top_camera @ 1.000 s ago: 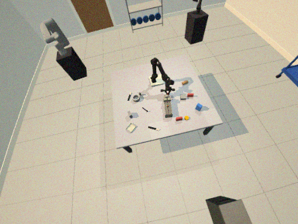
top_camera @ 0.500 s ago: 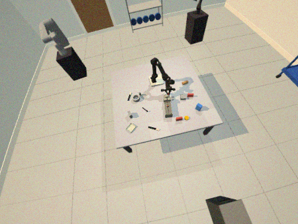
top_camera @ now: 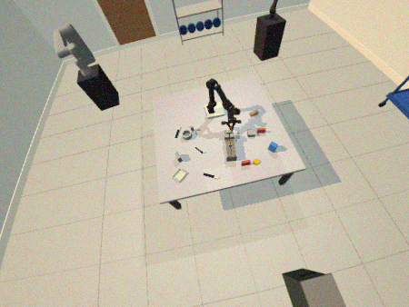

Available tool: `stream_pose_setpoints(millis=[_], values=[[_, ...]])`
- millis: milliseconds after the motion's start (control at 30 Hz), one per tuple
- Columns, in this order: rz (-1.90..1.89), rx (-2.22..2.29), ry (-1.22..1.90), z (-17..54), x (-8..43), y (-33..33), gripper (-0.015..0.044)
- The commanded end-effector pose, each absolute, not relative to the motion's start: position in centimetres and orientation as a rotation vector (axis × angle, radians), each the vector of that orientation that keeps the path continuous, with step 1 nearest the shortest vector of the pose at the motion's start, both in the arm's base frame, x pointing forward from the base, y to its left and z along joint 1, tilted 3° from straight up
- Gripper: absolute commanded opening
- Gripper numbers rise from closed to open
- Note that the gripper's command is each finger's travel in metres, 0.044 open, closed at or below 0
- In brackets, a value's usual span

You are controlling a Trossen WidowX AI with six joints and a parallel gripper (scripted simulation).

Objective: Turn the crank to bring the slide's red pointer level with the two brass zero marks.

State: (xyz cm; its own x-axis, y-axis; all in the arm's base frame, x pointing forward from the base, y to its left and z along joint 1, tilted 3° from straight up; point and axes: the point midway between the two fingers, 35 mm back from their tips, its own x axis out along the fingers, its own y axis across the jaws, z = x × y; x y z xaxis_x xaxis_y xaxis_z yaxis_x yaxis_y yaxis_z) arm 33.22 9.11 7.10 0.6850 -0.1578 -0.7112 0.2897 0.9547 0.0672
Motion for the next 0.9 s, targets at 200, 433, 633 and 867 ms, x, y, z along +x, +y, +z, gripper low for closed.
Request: stream_pose_setpoints(millis=[200, 433, 633, 867], values=[[-0.248, 0.185, 0.763, 8.8, 33.1, 9.0, 0.0000], [-0.248, 0.185, 0.763, 9.7, 33.0, 8.4, 0.0000], [-0.249, 0.184, 0.763, 10.3, 32.7, 7.6, 0.0000], [-0.249, 0.183, 0.763, 10.6, 32.4, 6.6, 0.0000]])
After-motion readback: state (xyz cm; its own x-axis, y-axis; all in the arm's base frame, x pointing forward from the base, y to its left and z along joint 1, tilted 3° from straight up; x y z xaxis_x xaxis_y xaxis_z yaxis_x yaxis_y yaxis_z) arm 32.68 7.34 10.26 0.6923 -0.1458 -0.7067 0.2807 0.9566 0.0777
